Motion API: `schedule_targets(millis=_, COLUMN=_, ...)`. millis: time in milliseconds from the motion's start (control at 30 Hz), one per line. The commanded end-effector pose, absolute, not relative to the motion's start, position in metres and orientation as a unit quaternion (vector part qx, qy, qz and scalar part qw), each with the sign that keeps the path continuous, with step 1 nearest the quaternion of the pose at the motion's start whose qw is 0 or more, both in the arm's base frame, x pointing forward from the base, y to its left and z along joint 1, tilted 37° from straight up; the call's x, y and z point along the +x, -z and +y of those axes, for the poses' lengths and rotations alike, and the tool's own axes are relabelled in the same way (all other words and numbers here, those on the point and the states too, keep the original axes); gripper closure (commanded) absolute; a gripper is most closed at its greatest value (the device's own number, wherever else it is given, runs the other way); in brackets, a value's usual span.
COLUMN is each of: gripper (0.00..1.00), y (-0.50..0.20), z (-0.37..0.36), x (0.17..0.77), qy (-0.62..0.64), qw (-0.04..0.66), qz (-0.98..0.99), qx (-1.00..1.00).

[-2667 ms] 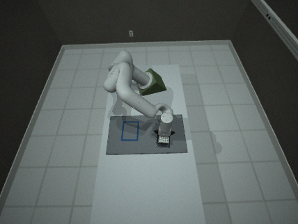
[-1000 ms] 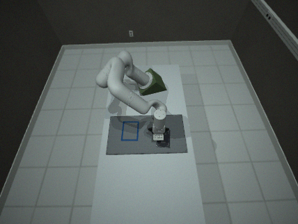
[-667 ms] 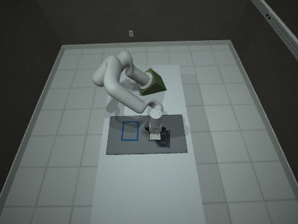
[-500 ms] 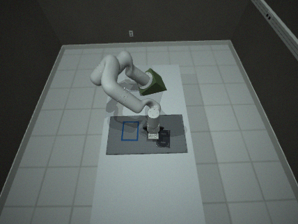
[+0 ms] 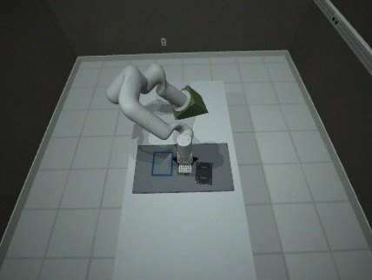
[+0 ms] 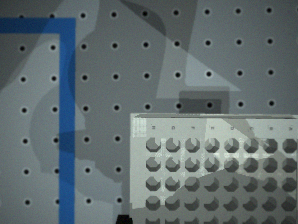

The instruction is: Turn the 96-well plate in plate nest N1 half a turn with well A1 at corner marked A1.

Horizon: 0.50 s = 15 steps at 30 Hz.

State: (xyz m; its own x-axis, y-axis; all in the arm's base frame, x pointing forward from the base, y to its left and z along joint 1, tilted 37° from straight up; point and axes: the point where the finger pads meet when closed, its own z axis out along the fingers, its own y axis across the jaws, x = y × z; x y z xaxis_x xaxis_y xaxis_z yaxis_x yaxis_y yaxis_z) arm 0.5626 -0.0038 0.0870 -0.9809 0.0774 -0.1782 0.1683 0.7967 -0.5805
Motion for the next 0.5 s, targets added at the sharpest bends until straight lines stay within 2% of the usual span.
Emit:
schedule_targets(millis=0, gripper=1.0, y=-0.095, z=-0.014, x=0.558, qy=0.312, qw=0.074, qz=0.945, qx=0.065)
schedule_targets(millis=467, gripper=1.0, y=-0.114, z=-0.045, x=0.542, qy=0.312, qw=0.074, qz=0.945, qx=0.065)
